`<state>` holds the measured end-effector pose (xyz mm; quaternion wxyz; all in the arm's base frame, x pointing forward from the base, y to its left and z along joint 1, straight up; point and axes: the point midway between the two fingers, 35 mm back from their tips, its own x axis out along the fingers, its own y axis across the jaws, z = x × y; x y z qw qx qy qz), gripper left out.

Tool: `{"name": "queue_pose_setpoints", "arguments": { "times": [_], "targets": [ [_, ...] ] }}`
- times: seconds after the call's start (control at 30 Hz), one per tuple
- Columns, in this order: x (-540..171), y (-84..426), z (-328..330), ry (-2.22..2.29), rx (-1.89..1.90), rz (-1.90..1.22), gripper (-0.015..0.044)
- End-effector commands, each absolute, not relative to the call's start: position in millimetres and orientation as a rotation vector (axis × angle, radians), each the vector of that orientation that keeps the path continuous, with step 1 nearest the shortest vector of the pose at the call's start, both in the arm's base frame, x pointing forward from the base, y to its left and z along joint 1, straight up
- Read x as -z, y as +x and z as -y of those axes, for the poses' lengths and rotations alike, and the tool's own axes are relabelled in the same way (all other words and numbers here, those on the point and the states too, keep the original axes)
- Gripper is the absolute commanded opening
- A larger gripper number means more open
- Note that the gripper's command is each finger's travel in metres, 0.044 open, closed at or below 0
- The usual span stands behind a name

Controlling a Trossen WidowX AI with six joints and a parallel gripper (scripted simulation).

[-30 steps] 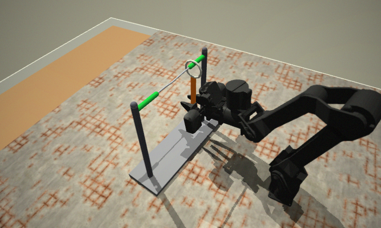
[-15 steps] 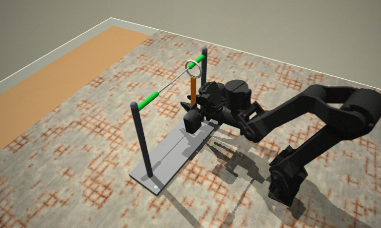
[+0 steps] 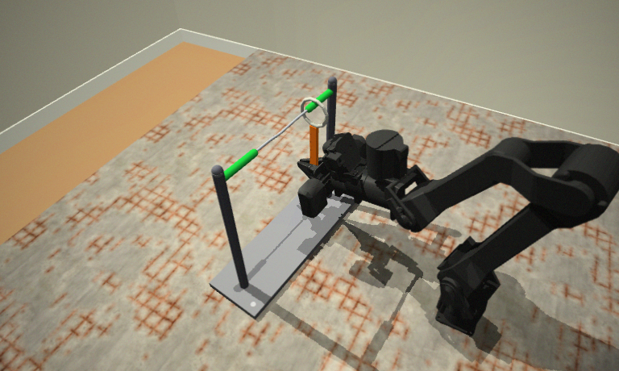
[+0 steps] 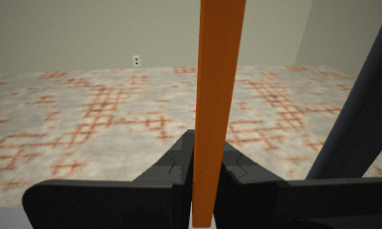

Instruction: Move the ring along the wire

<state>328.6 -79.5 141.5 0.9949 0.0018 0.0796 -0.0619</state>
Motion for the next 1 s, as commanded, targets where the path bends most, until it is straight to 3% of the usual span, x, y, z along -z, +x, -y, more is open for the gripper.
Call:
{"name": "queue_pose_setpoints", "arguments": {
  "times": [0.0, 0.97],
  "targets": [
    [-142, 329, 79, 0.004, 0.124, -0.159, -0.0150],
    [-158, 329, 78, 0.005, 0.126, -0.159, -0.0150]
  ]
}}
